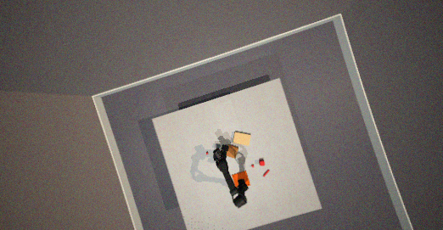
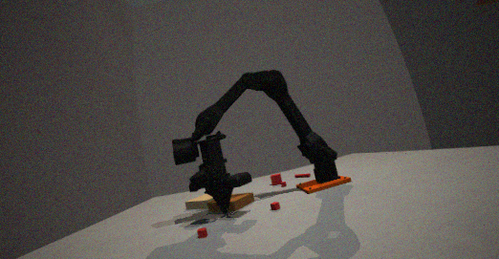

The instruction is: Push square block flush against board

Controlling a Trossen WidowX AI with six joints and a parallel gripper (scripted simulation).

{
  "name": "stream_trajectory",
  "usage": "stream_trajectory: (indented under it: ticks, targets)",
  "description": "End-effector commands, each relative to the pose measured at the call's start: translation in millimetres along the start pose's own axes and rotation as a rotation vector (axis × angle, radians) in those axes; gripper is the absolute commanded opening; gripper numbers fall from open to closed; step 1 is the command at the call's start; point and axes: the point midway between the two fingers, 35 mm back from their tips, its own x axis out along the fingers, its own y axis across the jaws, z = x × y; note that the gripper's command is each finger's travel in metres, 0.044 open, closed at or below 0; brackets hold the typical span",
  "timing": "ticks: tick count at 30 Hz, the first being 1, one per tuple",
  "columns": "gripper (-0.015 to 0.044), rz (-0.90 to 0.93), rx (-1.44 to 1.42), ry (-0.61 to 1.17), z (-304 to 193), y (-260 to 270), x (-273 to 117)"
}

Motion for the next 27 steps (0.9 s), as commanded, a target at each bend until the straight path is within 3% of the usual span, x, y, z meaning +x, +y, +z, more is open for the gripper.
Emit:
stream_trajectory:
  ticks: [1, 27]
  targets:
    - [0.0000, -0.006, 0.003, -0.012, -0.1, -0.8, -0.1]
    - [0.0000, -0.007, 0.003, -0.008, -34.0, -3.9, -0.4]
